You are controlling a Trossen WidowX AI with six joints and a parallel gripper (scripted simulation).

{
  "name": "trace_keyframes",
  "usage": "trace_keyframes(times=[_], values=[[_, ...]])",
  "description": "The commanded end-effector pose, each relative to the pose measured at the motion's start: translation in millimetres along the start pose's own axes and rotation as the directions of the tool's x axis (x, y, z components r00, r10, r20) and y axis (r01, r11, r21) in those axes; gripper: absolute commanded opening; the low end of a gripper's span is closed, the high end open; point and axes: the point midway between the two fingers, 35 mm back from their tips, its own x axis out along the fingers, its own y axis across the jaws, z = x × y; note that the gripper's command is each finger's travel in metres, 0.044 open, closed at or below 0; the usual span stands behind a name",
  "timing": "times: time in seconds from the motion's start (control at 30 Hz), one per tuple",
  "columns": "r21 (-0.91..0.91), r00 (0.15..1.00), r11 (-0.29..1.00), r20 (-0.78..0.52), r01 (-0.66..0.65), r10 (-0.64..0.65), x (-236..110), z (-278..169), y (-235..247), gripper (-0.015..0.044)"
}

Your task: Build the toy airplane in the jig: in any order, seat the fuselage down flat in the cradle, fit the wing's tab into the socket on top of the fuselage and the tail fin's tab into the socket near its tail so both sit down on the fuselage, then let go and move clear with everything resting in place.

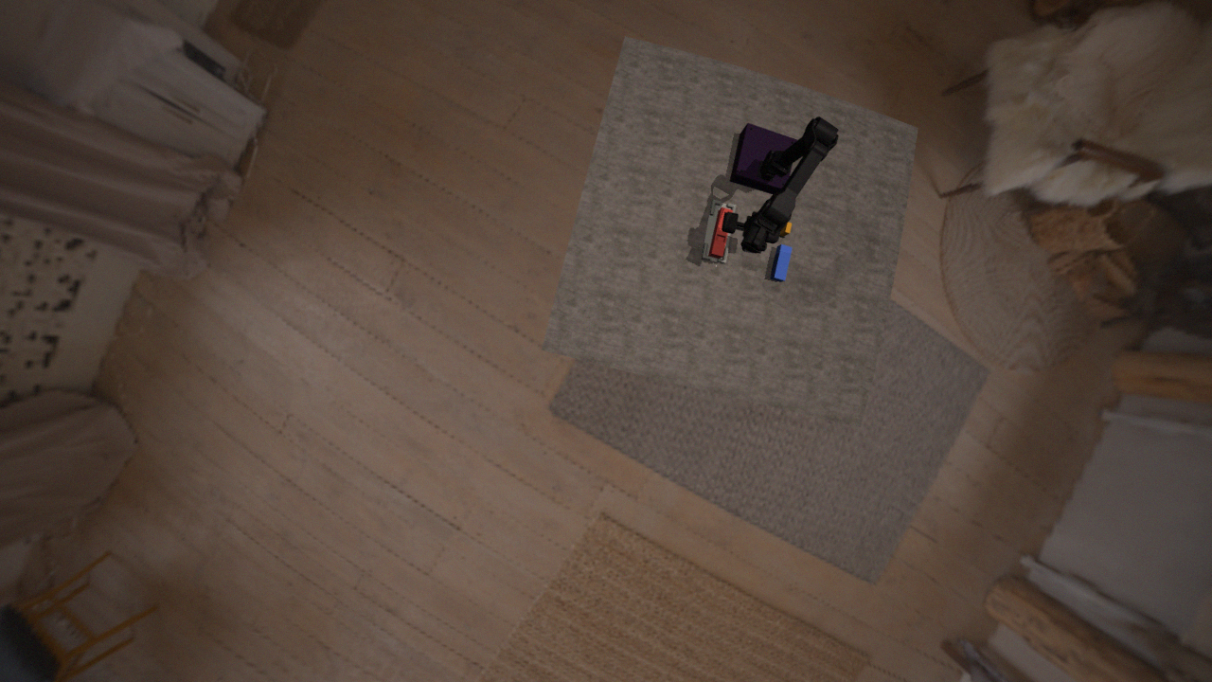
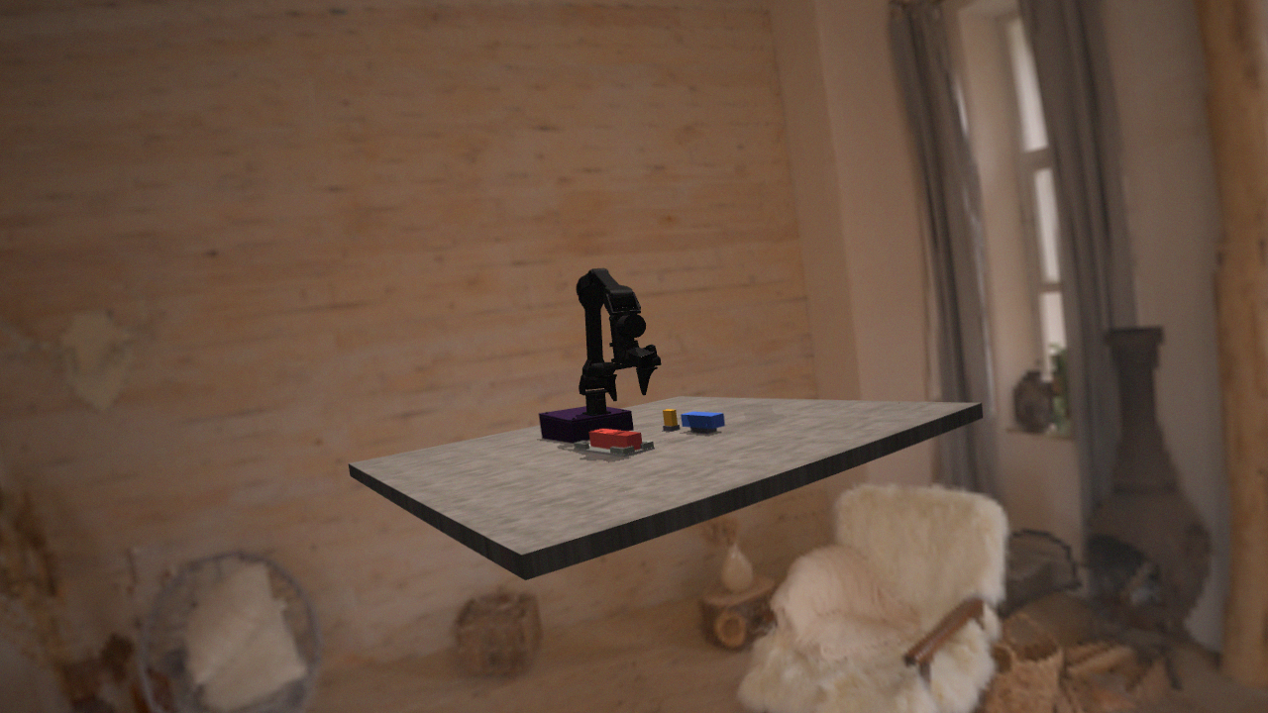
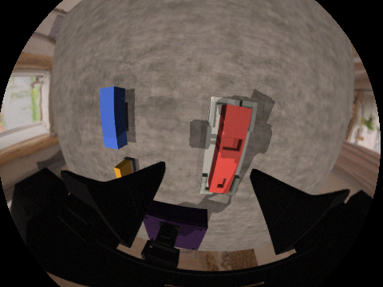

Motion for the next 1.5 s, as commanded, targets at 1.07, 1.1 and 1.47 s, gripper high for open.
trace_keyframes(times=[1.07,1.1,1.47], values=[[0.049,0.999,0.999,0.028,-0.019,0.017,57.3,38.2,204.4,0.044],[0.049,0.999,0.999,0.028,-0.019,0.017,57.3,38.2,204.4,0.044],[0.049,0.999,0.999,0.028,-0.019,0.017,69.5,39.0,204.8,0.044]])
